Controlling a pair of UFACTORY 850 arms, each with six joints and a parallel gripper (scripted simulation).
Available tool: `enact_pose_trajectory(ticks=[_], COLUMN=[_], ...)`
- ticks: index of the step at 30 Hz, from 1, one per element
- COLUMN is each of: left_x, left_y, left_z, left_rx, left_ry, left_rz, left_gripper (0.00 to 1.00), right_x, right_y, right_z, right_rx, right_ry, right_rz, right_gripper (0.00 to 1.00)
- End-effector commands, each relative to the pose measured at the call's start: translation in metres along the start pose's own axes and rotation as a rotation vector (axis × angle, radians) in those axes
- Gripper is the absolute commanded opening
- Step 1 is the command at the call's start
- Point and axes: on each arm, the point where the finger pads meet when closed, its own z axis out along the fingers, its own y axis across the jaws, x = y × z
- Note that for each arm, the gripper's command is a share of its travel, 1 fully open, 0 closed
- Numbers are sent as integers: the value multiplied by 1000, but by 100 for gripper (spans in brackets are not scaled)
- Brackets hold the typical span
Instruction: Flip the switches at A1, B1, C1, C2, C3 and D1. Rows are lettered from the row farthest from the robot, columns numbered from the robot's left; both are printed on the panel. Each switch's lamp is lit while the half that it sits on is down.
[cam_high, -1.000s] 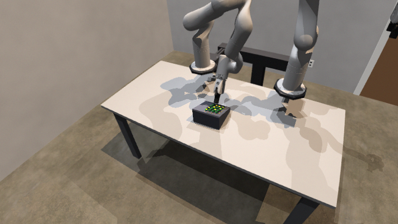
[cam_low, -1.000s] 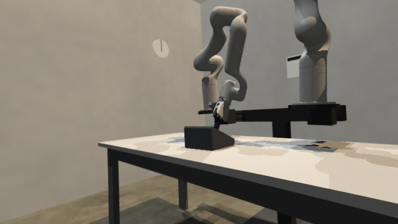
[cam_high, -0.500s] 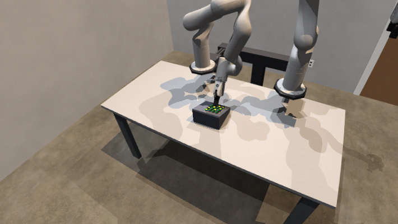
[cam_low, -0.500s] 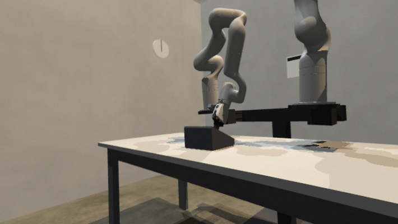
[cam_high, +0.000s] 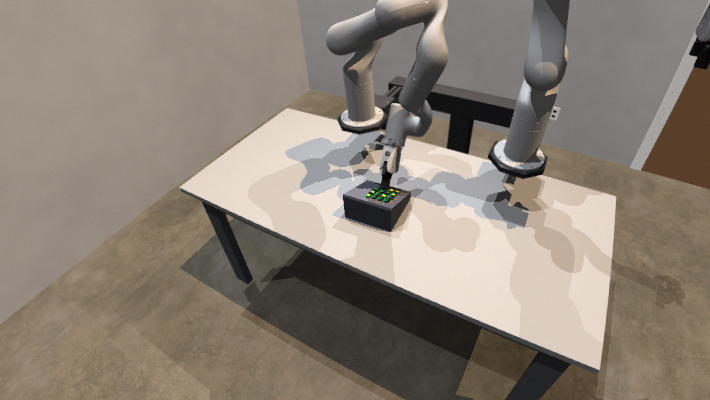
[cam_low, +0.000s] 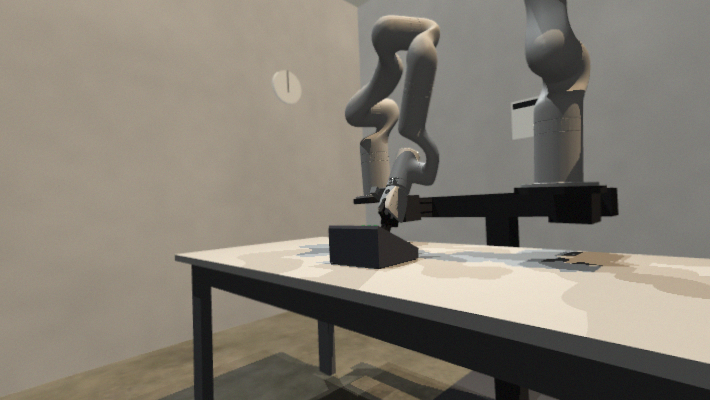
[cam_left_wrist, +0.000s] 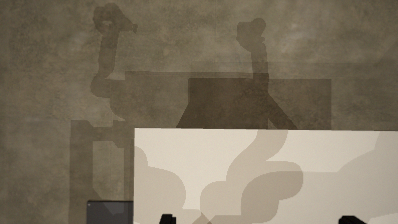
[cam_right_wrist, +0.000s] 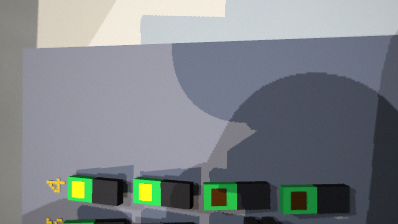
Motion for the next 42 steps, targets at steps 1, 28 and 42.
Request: enact_pose_trajectory(ticks=[1,28,42], left_x=[0,0,0], left_y=[0,0,0], left_z=[-1,-1,-1], left_rx=[0,0,0], left_ry=[2,2,2], left_rz=[0,0,0], left_gripper=[100,100,100], right_x=[0,0,0], right_y=[0,0,0], right_z=[1,-10,-27], right_rx=[0,0,0], right_ry=[-1,-1,-1], right_rz=[0,0,0], right_gripper=[0,0,0])
